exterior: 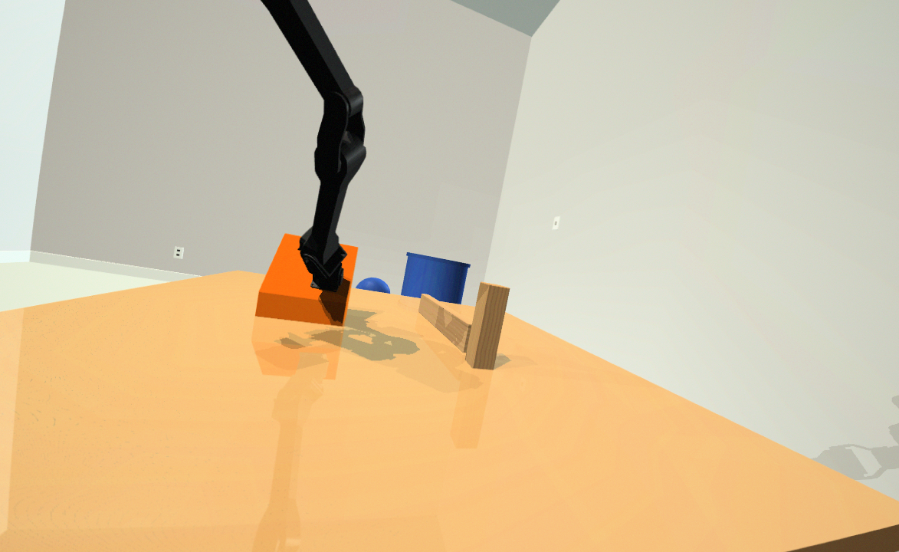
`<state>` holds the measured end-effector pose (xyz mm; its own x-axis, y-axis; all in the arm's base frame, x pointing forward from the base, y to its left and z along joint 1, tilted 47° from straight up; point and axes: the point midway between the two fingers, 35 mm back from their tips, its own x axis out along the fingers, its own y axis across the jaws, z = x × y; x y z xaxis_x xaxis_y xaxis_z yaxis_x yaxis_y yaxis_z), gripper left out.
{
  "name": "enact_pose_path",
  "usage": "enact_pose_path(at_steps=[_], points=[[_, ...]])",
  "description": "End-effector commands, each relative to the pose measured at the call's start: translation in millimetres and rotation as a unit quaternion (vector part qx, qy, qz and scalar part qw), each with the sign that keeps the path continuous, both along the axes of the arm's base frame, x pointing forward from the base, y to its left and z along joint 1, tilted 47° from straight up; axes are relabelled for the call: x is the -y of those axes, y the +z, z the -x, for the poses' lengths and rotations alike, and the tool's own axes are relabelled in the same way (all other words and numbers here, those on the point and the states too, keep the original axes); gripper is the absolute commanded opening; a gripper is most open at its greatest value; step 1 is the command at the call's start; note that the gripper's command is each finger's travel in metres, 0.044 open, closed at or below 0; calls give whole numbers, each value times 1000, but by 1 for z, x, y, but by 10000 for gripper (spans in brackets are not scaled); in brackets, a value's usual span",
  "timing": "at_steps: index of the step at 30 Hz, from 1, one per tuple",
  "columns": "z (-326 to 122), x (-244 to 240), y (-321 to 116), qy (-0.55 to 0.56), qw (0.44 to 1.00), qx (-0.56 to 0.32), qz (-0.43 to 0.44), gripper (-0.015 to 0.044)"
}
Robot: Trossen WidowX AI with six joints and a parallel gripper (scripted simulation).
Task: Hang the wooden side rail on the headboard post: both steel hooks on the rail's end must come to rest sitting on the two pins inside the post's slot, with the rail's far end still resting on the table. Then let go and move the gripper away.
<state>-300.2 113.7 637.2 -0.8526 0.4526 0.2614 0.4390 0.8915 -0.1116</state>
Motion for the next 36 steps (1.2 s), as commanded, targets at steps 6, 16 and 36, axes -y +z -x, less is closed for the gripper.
enact_pose_path(at_steps=[6,16,36], points=[[-11,-58,-30,-67,984,-56,155,440],[-60,-166,-88,-191,854,-275,398,440],[-211,-270,-179,-279,505,-672,465,440]])
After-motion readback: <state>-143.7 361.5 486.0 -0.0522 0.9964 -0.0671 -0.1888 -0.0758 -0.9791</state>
